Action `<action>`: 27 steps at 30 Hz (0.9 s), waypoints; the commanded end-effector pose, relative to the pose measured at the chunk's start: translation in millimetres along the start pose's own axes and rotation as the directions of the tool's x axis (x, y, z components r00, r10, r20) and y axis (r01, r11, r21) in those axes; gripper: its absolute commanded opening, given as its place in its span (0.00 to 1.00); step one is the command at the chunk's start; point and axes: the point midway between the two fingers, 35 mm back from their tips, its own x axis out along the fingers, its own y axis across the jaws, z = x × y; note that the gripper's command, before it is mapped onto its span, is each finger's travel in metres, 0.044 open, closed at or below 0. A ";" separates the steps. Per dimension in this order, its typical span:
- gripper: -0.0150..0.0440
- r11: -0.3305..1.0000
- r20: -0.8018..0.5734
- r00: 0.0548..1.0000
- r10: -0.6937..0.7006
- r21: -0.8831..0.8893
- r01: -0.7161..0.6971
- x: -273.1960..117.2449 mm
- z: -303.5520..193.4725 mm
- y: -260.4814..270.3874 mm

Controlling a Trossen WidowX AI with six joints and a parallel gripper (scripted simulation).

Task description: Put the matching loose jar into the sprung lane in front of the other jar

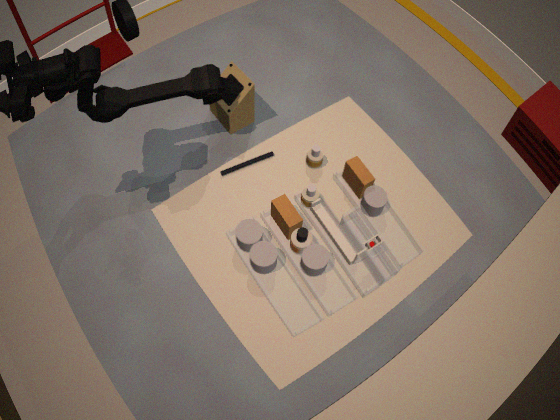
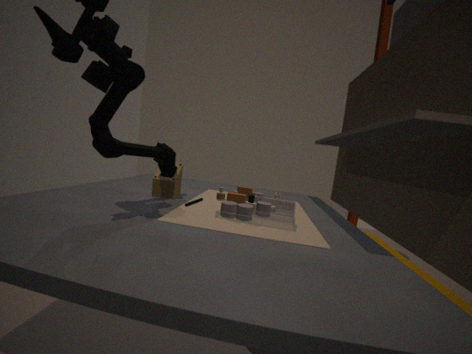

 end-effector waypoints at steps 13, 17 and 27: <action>1.00 0.822 0.231 0.850 -0.473 -0.233 0.520 -76.5 74.4 -159.1; 1.00 0.680 0.323 0.737 -0.594 -0.287 0.675 -118.9 104.0 -202.0; 1.00 0.173 0.549 0.367 -0.751 -0.372 0.912 -252.5 186.9 -267.4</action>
